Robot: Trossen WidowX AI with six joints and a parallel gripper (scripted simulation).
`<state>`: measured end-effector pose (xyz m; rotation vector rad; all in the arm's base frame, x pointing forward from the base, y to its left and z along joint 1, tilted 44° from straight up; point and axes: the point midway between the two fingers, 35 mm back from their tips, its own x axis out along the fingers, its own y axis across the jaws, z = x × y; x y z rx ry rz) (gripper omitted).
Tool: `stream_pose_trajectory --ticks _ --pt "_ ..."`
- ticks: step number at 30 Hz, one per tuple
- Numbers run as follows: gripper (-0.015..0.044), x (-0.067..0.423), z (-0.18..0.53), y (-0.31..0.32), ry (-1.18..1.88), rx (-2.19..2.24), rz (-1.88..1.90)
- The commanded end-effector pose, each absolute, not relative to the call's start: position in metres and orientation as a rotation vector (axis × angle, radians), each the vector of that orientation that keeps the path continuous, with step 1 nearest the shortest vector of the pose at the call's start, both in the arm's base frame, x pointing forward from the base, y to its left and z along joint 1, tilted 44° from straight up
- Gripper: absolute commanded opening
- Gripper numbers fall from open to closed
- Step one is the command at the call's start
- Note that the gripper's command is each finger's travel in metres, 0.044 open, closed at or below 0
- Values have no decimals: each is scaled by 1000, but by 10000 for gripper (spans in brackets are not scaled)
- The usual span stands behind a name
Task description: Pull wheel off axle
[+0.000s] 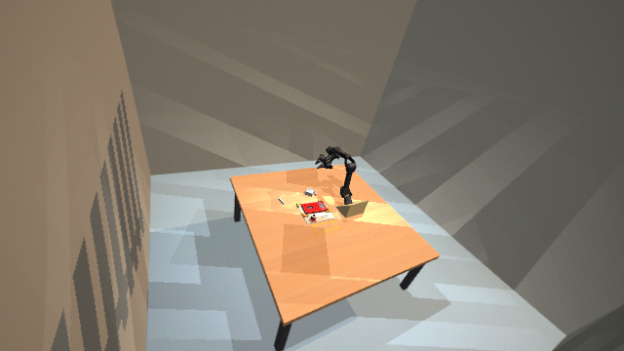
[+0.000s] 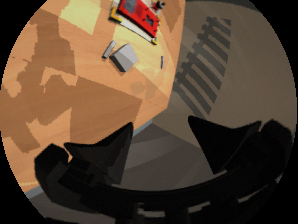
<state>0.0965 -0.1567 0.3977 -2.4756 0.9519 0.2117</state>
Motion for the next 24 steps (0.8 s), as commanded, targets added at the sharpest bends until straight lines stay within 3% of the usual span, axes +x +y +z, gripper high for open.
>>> stream_pose_trajectory --ticks 1,4,24 --pt "374 97 397 -157 949 -2475 218" --pt "300 102 388 -169 903 -2475 312" --pt "300 211 269 -206 386 -2518 1379"
